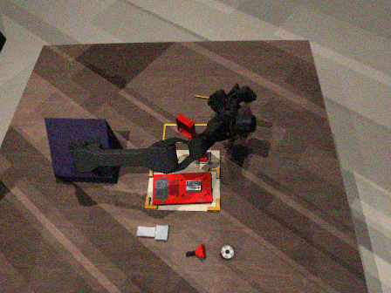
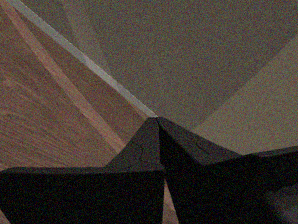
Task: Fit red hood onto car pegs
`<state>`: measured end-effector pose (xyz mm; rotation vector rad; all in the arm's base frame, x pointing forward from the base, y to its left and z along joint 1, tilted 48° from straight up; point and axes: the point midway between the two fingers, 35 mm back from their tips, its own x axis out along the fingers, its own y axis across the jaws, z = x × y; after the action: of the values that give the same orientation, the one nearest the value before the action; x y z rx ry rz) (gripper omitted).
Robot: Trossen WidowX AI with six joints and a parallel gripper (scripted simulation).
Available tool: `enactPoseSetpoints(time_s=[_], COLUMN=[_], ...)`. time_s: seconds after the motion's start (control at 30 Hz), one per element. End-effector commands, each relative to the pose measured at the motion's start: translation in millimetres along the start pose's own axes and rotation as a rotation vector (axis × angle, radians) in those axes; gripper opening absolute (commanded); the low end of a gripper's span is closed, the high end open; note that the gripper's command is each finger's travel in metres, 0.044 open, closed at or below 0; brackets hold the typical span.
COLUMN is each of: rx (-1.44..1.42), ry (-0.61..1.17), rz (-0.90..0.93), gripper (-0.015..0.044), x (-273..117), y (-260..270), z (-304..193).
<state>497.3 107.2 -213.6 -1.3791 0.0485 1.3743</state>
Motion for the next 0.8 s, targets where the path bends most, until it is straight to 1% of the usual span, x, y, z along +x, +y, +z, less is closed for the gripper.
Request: enactPoseSetpoints(time_s=[0.0, 0.07, 0.17, 0.33, 0.43, 0.57, 0.77], rx=[0.005, 0.038, 0.092, 0.118, 0.091, 0.004, -0.230], ry=[0.003, 0.033, 0.109, 0.268, 0.380, 0.548, 0.815], rz=[0.010, 0.094, 0.288, 0.611, 0.797, 1.025, 1.297], gripper=[0.0000, 0.0000, 0.0000, 0.0000, 0.0000, 0.0000, 0.0000], x=[0.6, 4.5, 7.0, -8.6, -28.9, -65.3, -126.7], y=[0.8, 7.3, 23.7, 49.9, 61.0, 65.9, 47.4], z=[1.0, 9.0, 28.5, 62.0, 81.2, 104.9, 136.1])
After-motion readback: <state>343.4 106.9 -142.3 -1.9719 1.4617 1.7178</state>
